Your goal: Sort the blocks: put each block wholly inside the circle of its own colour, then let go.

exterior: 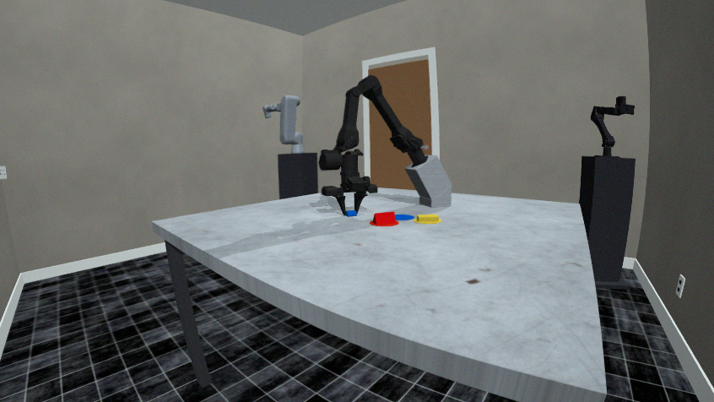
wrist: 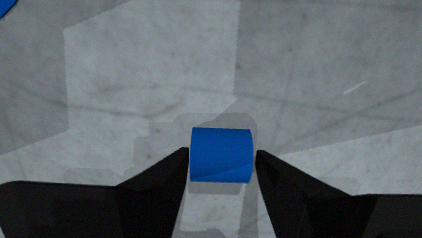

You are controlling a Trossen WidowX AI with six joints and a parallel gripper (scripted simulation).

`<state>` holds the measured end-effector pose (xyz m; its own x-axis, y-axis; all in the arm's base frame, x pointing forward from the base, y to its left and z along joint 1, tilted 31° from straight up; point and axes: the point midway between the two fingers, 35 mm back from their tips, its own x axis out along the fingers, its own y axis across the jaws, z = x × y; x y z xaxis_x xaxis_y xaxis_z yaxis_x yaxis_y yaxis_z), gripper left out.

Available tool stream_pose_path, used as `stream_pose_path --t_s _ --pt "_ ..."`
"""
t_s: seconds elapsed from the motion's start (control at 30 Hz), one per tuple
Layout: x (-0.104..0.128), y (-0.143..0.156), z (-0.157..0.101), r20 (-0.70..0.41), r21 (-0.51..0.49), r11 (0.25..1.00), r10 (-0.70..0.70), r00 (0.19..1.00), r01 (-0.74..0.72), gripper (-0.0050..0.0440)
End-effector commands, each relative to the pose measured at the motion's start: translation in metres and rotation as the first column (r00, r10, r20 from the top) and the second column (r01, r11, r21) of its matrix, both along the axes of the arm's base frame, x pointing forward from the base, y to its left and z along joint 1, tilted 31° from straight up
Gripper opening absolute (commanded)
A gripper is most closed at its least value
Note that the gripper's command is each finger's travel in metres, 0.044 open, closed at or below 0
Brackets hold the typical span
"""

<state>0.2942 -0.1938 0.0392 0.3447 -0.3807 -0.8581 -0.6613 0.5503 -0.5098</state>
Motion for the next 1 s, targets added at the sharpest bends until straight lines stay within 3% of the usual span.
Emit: stream_pose_path --t_s 0.0,0.33,0.4,0.97 --pt "-0.001 -0.001 -0.001 -0.003 0.001 1.000 0.002 1.000 -0.002 0.0177" --pt "0.001 -0.001 0.005 0.012 -0.007 1.000 0.001 1.000 -0.001 0.0117" --pt "0.001 -0.001 0.005 0.010 -0.007 1.000 0.002 1.000 -0.002 0.0085" --pt "-0.007 0.015 0.051 0.021 -0.011 1.000 0.001 1.000 -0.001 0.0085"
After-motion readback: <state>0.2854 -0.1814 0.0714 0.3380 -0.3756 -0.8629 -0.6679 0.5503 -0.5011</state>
